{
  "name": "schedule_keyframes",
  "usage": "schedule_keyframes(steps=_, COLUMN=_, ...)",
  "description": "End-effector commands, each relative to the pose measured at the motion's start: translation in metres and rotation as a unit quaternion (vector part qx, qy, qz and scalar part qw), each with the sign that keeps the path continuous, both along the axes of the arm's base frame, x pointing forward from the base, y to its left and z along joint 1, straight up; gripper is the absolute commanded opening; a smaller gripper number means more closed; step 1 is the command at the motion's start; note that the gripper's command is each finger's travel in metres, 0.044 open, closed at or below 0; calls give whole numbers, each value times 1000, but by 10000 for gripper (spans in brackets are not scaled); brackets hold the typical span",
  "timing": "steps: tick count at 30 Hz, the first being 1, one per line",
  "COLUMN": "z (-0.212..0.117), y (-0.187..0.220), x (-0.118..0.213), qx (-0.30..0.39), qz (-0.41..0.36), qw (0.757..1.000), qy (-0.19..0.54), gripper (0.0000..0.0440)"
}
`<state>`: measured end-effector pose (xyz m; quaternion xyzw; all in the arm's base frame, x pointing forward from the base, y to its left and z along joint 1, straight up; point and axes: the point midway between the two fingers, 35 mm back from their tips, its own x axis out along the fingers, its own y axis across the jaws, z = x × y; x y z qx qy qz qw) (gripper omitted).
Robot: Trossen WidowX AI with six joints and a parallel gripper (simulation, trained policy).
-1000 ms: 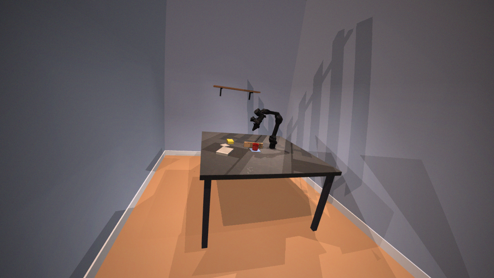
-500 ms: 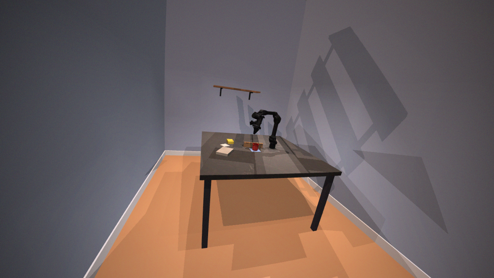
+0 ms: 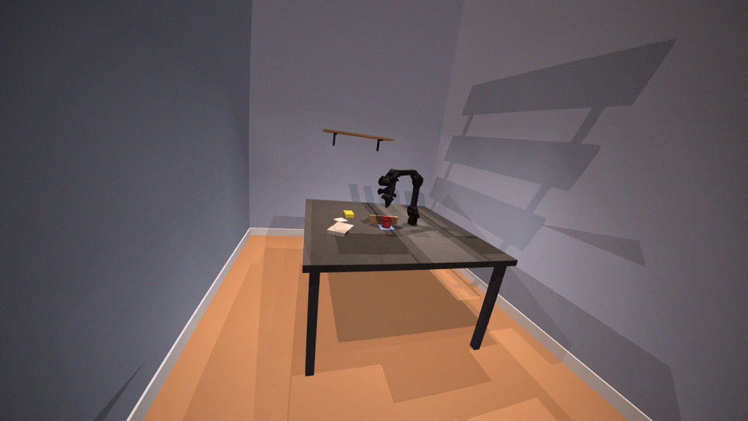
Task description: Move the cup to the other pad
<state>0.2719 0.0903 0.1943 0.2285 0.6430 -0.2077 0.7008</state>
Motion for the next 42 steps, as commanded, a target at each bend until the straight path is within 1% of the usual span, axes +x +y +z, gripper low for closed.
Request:
schedule_keyframes(steps=1, z=-13, y=-3, x=-5, qx=-17, qz=-10, qw=999, qy=33, gripper=159)
schedule_keyframes(steps=22, z=-73, y=-7, x=-15, qx=-61, qz=-34, qw=993, qy=96, gripper=179)
schedule_keyframes(steps=37, z=-123, y=-9, x=-22, qx=-74, qz=-14, qw=990, qy=119, gripper=176)
schedule_keyframes(steps=39, z=-130, y=-10, x=-24, qx=-73, qz=-8, qw=990, qy=122, gripper=174)
schedule_keyframes(steps=40, z=-133, y=-10, x=-25, qx=-73, qz=-4, qw=990, qy=123, gripper=166)
schedule_keyframes(steps=42, z=-138, y=-10, x=-26, qx=-73, qz=4, qw=990, qy=123, gripper=117)
